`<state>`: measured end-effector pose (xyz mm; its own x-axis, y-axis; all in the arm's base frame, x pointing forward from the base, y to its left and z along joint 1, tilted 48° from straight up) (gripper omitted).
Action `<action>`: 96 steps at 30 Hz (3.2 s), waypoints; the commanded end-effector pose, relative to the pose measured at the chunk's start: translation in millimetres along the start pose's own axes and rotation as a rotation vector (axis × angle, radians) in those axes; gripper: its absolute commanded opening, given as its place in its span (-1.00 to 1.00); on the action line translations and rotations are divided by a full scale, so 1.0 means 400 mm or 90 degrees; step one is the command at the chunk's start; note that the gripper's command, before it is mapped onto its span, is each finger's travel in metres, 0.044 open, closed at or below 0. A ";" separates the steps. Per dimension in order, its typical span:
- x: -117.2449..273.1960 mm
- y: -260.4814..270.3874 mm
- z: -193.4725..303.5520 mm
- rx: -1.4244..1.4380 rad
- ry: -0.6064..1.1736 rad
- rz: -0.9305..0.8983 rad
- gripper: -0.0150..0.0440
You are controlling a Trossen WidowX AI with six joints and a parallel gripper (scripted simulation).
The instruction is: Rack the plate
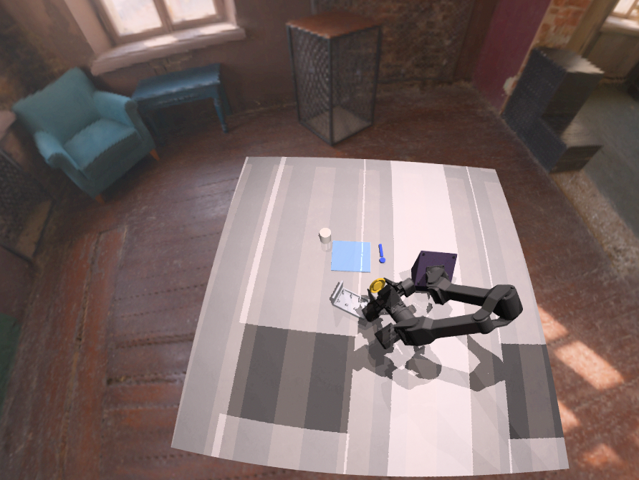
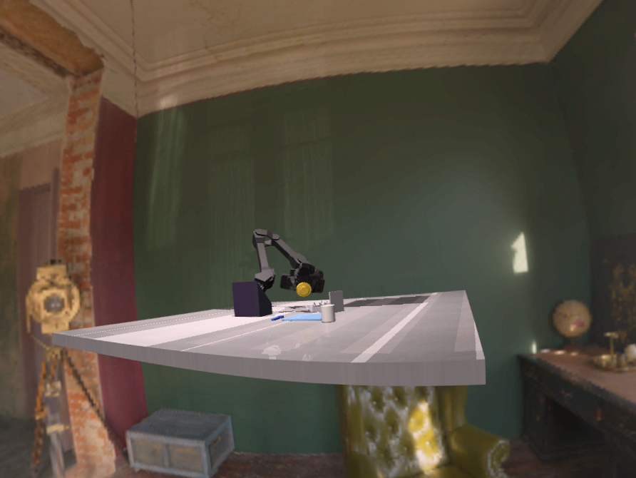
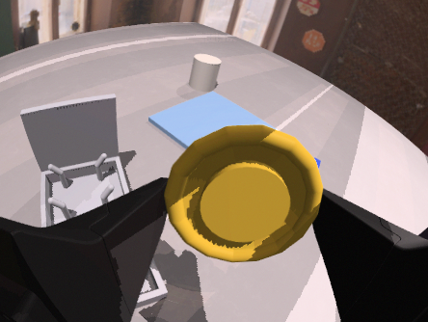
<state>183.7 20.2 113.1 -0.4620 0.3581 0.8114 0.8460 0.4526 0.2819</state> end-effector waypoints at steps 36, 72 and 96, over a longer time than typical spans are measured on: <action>0.089 0.025 0.062 -0.039 -0.236 -0.348 -0.49; 0.010 0.089 0.098 -0.046 -0.232 -0.352 -0.49; -0.029 0.110 0.127 -0.047 -0.226 -0.355 -0.49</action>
<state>213.1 78.1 89.4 -0.8843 0.3414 0.3186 0.4656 0.5932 0.6568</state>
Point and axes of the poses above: the point midway between the two fingers, 35 mm back from their tips, its own x axis back along the fingers, its own y axis across the jaws, z = x × y, the point moved 4 cm from there along x, back along the fingers, and after that the axes turned 5 degrees about x, right-handed, at the moved point
